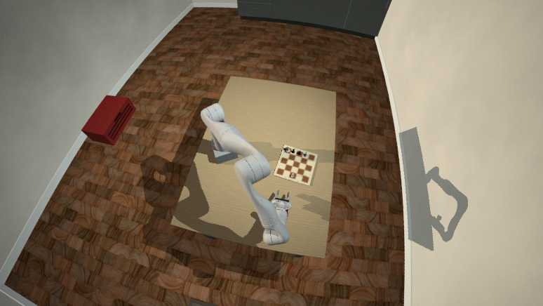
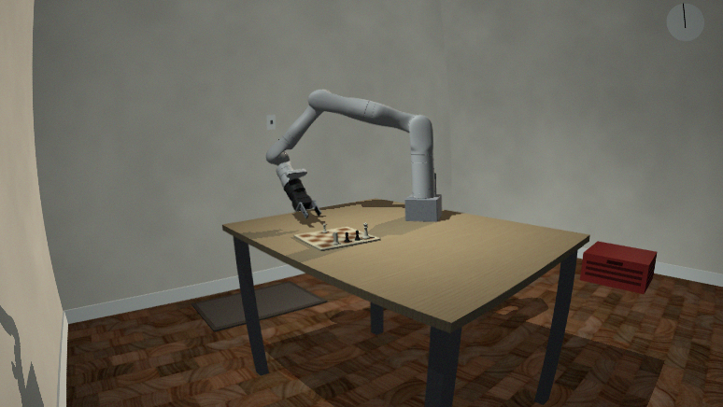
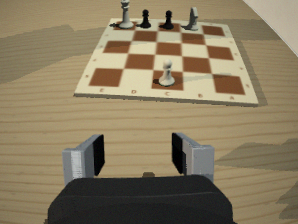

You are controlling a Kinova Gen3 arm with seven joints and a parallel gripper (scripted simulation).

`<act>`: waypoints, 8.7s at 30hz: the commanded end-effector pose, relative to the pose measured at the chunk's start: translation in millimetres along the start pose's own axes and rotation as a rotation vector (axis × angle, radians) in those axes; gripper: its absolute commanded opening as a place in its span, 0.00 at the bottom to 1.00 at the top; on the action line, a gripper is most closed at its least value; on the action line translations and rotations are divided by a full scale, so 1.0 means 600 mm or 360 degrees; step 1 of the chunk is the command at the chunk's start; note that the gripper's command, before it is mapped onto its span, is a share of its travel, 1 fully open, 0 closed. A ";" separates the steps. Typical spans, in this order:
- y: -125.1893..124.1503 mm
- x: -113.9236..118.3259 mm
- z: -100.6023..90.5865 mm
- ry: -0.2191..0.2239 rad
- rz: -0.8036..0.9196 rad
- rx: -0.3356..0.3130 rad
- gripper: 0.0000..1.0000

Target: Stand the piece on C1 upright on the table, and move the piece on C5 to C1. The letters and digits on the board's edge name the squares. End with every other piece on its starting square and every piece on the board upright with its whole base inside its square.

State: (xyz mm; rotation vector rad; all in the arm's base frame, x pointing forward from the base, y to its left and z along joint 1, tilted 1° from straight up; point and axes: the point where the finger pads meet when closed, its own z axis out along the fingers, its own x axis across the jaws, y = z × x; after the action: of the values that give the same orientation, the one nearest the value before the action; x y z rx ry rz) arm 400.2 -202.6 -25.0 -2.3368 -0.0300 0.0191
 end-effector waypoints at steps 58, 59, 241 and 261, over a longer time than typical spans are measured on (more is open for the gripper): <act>0.014 0.013 -0.004 0.0096 0.0077 0.0131 1.00; 0.014 0.013 -0.004 0.0096 0.0077 0.0131 1.00; -0.464 0.089 0.231 -0.1282 -0.2983 -0.0850 1.00; -0.461 0.089 0.236 -0.1285 -0.2993 -0.0851 1.00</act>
State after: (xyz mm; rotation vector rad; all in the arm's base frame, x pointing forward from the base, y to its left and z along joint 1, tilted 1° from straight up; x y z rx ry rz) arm 446.1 92.6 78.2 -1.6626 -2.6857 0.0116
